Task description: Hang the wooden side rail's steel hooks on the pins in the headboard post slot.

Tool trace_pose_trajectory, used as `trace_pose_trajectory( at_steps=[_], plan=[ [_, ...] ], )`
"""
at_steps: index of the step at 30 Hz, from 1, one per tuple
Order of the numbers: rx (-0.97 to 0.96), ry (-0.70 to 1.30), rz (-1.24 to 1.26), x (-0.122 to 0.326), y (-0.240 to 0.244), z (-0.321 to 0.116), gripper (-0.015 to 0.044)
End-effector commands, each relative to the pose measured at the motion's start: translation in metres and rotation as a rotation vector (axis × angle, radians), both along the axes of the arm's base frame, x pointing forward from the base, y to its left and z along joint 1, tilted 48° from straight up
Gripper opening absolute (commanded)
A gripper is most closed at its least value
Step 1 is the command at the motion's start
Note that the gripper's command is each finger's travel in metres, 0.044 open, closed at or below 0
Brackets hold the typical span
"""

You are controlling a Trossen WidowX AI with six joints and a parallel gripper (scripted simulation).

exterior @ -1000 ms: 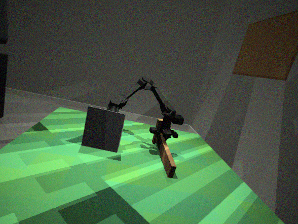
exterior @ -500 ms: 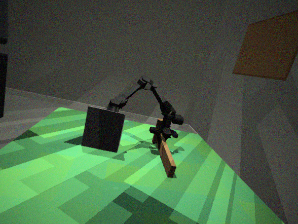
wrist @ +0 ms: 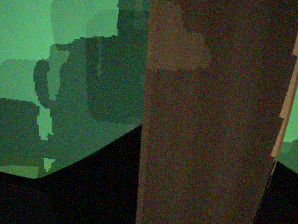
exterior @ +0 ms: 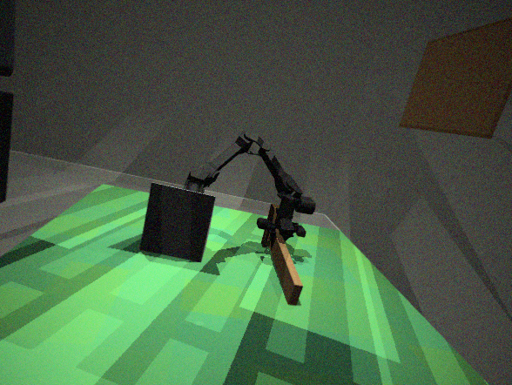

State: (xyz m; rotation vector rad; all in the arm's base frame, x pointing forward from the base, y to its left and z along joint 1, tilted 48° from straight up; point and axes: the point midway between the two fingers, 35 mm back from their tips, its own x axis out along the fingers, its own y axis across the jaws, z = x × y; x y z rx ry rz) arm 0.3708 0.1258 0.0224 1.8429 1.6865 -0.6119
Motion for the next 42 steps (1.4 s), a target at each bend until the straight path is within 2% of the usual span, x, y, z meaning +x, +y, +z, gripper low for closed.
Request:
trace_pose_trajectory(
  at_steps=[1, 42],
  plan=[
    [0.001, -0.009, -0.01, 0.0033, -0.0025, 0.0041, 0.0],
    [0.002, -0.009, -0.01, 0.0027, 0.0018, 0.0037, 0.0]
  ],
)
